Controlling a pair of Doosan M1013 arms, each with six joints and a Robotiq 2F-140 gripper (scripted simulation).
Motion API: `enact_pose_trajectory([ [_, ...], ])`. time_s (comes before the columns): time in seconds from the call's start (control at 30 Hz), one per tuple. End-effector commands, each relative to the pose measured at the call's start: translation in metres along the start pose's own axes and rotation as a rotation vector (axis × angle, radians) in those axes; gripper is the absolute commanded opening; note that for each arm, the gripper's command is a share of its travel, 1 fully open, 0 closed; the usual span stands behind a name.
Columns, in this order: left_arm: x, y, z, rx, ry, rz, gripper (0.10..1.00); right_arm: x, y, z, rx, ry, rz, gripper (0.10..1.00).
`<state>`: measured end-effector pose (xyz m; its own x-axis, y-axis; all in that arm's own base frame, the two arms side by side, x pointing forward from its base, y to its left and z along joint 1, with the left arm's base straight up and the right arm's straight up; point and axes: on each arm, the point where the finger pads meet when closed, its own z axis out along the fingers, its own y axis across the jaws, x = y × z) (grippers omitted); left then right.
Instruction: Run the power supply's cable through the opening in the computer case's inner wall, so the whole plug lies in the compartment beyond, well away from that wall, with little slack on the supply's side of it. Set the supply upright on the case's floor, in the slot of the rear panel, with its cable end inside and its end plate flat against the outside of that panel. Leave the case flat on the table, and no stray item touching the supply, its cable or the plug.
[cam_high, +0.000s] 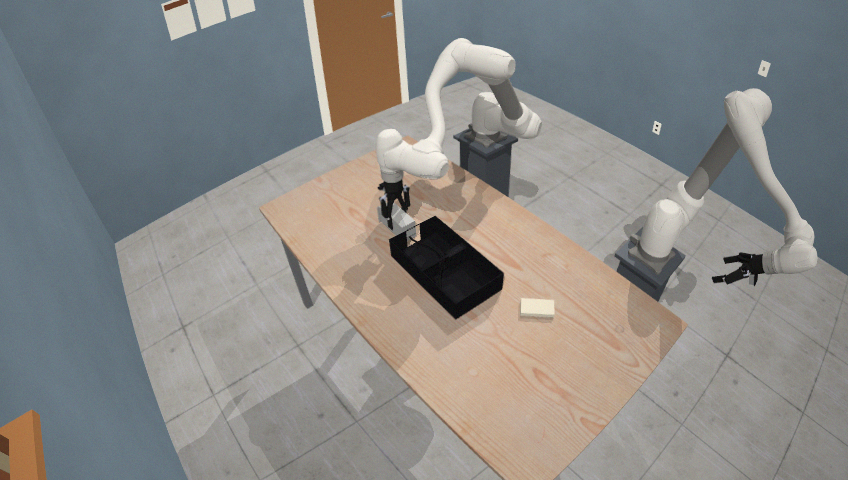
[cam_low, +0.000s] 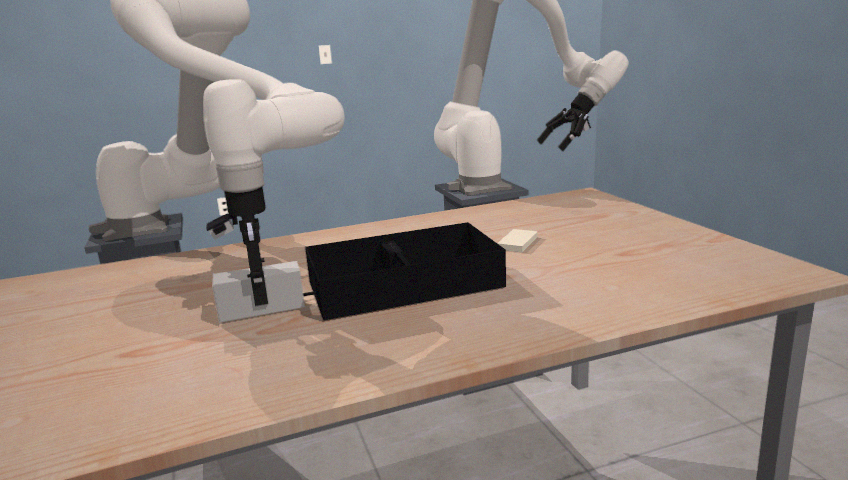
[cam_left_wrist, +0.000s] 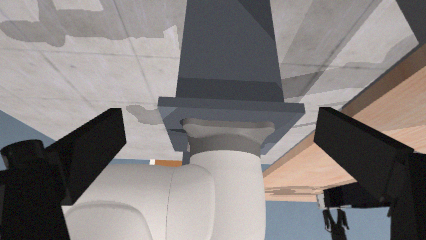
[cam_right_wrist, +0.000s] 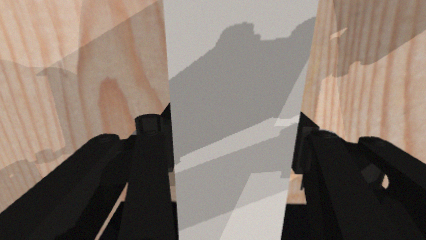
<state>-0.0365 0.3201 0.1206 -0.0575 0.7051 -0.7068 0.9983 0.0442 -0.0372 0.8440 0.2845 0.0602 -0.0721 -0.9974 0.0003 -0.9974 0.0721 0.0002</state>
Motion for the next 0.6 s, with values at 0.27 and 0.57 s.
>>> enact_pose_trajectory([
  [0.27,0.0,-0.0001,-0.0004,0.0,0.001,0.0,1.0,-0.0137,-0.0004,-0.0013,0.001,-0.001,0.0,0.099],
  [0.57,0.0,-0.0001,-0.0004,0.0,0.001,0.0,1.0,-0.0176,-0.0004,-0.0013,0.001,-0.001,0.0,0.099],
])
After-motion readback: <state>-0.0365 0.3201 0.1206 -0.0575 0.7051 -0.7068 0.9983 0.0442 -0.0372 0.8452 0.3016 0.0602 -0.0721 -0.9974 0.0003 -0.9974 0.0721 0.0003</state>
